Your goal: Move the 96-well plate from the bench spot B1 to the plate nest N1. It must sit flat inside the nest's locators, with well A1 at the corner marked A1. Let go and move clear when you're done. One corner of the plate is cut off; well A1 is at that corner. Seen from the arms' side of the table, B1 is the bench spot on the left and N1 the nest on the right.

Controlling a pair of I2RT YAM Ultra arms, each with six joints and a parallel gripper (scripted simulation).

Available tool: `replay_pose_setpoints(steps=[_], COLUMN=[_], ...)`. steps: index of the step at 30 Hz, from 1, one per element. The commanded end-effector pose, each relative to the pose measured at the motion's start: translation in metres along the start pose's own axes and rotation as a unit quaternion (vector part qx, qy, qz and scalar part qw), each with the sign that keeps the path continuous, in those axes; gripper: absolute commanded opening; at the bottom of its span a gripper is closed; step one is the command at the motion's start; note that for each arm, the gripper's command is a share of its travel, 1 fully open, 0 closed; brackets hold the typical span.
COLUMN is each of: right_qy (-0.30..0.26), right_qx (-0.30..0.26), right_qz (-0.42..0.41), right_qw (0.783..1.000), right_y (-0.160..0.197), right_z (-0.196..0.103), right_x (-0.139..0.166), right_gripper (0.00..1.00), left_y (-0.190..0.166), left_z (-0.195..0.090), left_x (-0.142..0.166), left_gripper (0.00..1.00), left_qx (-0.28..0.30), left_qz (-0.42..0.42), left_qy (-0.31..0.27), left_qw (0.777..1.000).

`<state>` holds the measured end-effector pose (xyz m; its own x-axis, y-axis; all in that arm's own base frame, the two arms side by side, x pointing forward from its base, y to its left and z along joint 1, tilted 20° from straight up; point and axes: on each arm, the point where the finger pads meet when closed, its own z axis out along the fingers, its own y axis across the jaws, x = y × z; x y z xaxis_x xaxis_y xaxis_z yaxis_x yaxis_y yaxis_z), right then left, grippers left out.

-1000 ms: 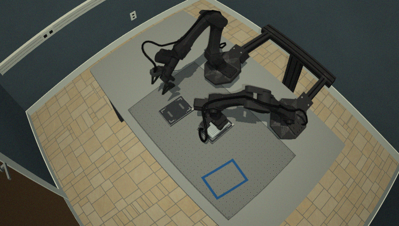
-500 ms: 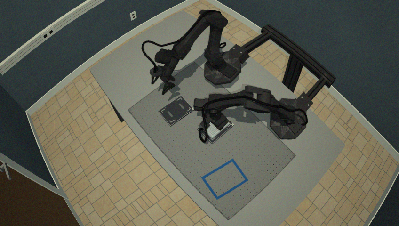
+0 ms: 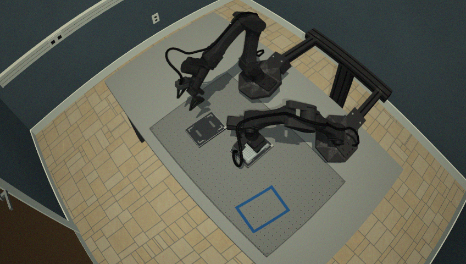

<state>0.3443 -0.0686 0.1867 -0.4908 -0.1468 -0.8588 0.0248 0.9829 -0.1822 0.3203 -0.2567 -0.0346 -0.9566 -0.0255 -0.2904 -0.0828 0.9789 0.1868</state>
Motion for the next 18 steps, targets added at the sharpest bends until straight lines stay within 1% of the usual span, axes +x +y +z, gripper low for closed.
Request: replay_pose_setpoints(steps=[1,2,4,16,18], right_qy=[-0.017,-0.017,-0.017,-0.017,-0.017], right_qx=[0.004,0.004,0.004,0.004,0.004], right_qz=[-0.002,-0.002,-0.002,-0.002,-0.002], right_qw=[1.0,1.0,1.0,1.0,1.0], right_y=[-0.004,-0.004,-0.004,-0.004,-0.004], right_z=[-0.006,-0.006,-0.006,-0.006,-0.006], right_x=[-0.013,-0.013,-0.013,-0.013,-0.013], right_gripper=[1.0,1.0,1.0,1.0,1.0], left_y=[-0.002,-0.002,-0.003,-0.001,-0.001], left_z=[-0.004,-0.004,-0.004,-0.018,-0.025], left_x=[-0.001,-0.001,-0.002,-0.01,-0.012], left_gripper=[0.76,0.76,0.99,1.0,1.0], left_qx=[0.002,0.002,0.003,0.017,0.016], left_qz=[0.0,0.0,0.0,-0.002,-0.003], left_qy=[-0.004,-0.004,-0.005,-0.023,-0.025], left_qw=[1.0,1.0,1.0,1.0,1.0])
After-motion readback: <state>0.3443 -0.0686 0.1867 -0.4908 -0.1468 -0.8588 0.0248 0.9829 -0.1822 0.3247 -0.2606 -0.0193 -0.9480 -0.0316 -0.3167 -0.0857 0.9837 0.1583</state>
